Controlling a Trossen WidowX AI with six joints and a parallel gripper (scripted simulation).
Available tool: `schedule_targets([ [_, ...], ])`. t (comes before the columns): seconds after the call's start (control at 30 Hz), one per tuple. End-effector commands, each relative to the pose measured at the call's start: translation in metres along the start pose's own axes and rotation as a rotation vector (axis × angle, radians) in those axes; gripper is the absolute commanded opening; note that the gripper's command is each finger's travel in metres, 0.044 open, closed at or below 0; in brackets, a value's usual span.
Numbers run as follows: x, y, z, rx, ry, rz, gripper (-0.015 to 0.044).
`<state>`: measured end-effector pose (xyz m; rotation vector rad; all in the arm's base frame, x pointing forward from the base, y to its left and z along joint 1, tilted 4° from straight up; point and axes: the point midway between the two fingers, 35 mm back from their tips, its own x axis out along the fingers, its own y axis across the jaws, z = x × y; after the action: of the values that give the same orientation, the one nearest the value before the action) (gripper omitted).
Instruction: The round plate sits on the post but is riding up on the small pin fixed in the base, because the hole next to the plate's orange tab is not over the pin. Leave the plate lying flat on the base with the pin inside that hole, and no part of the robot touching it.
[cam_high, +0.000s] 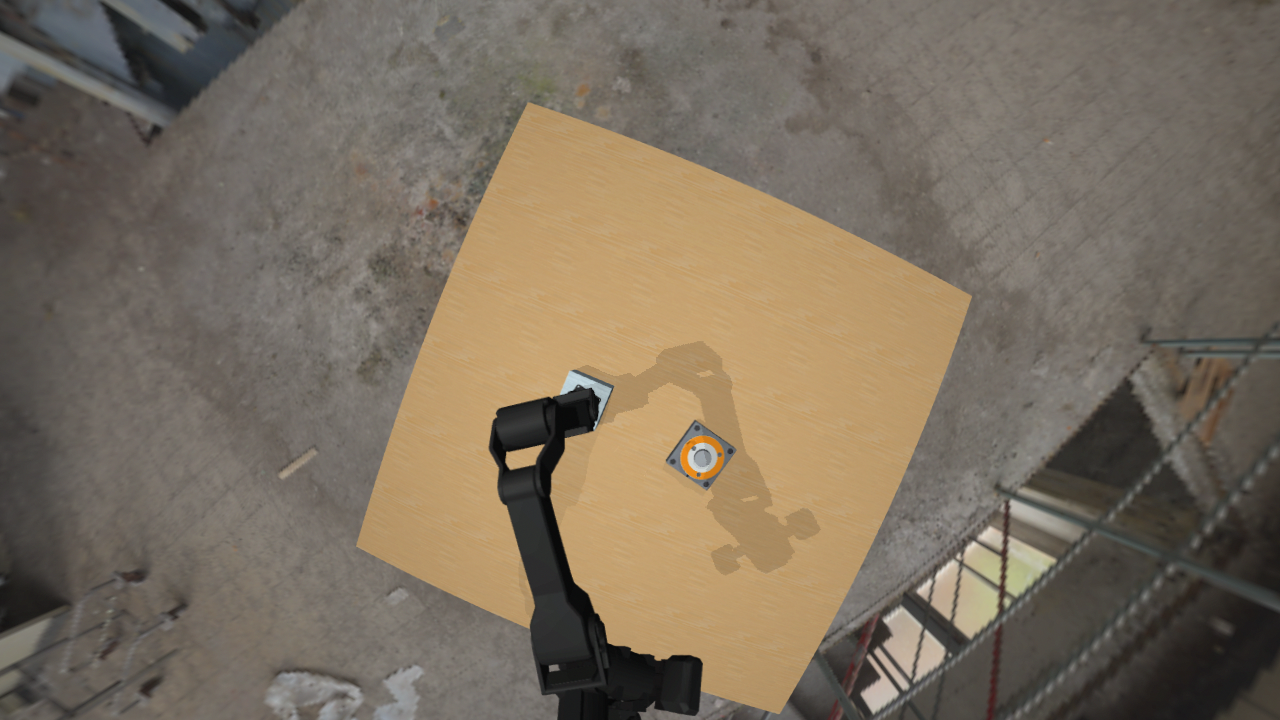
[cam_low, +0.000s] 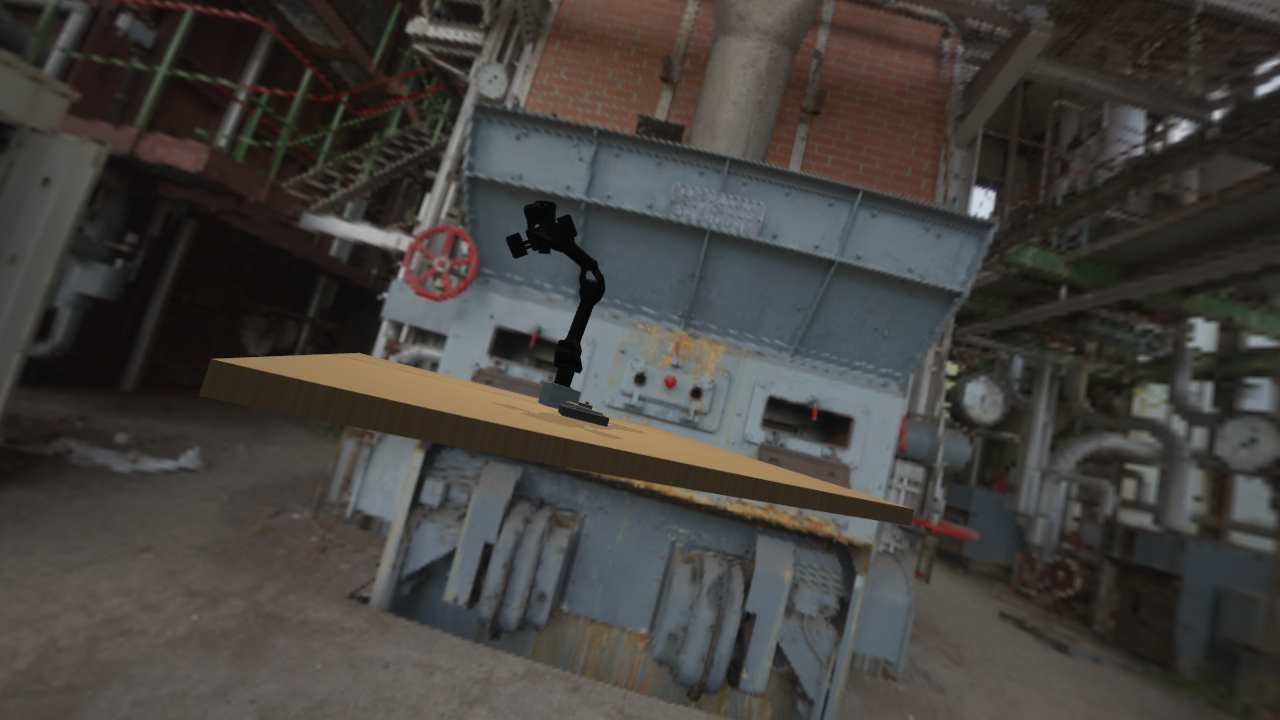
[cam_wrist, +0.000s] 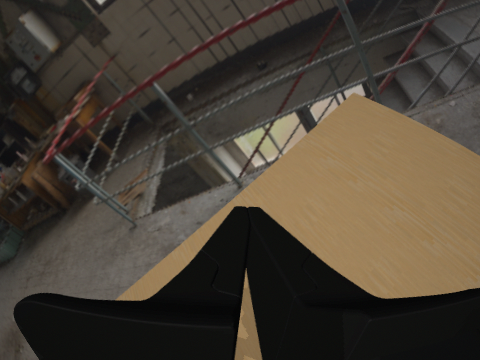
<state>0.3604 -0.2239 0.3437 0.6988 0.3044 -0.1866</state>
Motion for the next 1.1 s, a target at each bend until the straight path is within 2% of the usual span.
schedule_targets([
  [0.0,0.039,0.007,-0.063,-0.021,0.182,-0.025,0.0000],
  [0.07,0.046,0.009,-0.077,-0.029,0.221,-0.032,0.0000],
  [0.2,0.070,0.021,-0.159,-0.103,0.447,-0.069,0.0000],
  [0.27,0.075,0.025,-0.196,-0.150,0.549,-0.086,0.0000],
  [0.33,0.076,0.027,-0.211,-0.171,0.591,-0.095,0.0000],
  [0.4,0.076,0.030,-0.252,-0.236,0.707,-0.121,0.0000],
  [0.53,0.060,0.033,-0.331,-0.406,0.940,-0.172,0.0000],
  [0.6,0.056,0.032,-0.344,-0.440,0.978,-0.181,0.0000],
  [0.73,0.019,0.023,-0.408,-0.671,1.201,-0.233,0.0000],
  [0.8,0.005,0.018,-0.425,-0.758,1.271,-0.249,0.0000],
  [1.07,0.001,0.013,-0.426,-0.769,1.280,-0.252,0.0000],
])
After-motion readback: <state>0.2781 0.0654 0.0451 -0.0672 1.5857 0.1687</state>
